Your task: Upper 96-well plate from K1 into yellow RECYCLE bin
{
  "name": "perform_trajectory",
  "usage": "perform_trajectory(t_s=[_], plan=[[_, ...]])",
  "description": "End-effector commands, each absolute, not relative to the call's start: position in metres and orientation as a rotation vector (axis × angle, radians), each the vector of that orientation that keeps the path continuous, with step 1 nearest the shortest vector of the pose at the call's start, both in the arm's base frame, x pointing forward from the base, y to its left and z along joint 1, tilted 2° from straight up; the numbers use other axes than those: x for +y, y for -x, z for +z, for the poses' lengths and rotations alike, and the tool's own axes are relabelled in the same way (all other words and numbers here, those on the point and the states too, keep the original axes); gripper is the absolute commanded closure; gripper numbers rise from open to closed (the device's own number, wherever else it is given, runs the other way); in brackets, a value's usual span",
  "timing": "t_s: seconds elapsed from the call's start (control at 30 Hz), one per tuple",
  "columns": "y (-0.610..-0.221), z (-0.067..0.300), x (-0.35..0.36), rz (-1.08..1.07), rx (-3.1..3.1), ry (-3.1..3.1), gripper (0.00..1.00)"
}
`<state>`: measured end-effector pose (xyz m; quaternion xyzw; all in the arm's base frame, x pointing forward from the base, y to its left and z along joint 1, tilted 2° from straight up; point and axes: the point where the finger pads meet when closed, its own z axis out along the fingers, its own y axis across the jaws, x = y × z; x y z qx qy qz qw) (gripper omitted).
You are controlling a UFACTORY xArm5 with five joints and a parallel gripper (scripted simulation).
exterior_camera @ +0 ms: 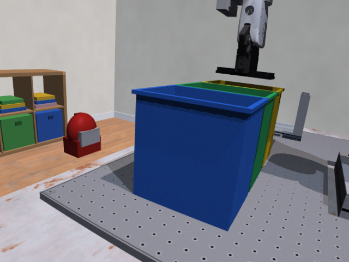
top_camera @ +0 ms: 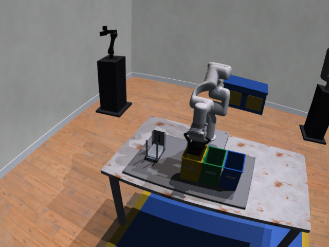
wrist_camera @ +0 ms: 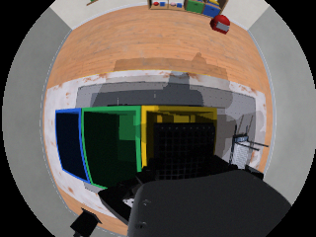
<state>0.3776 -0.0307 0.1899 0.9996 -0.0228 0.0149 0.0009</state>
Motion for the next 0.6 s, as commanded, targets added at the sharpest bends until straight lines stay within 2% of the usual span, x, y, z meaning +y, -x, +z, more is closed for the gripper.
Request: perform_trajectory(t_s=[0.0, 0.57], plan=[[-0.3786, 0.1913, -0.0308, 0.052, -0.072, -3.138, 1.00], [-0.3786, 0.1891, -0.0308, 0.052, -0.072, -3.138, 1.00]])
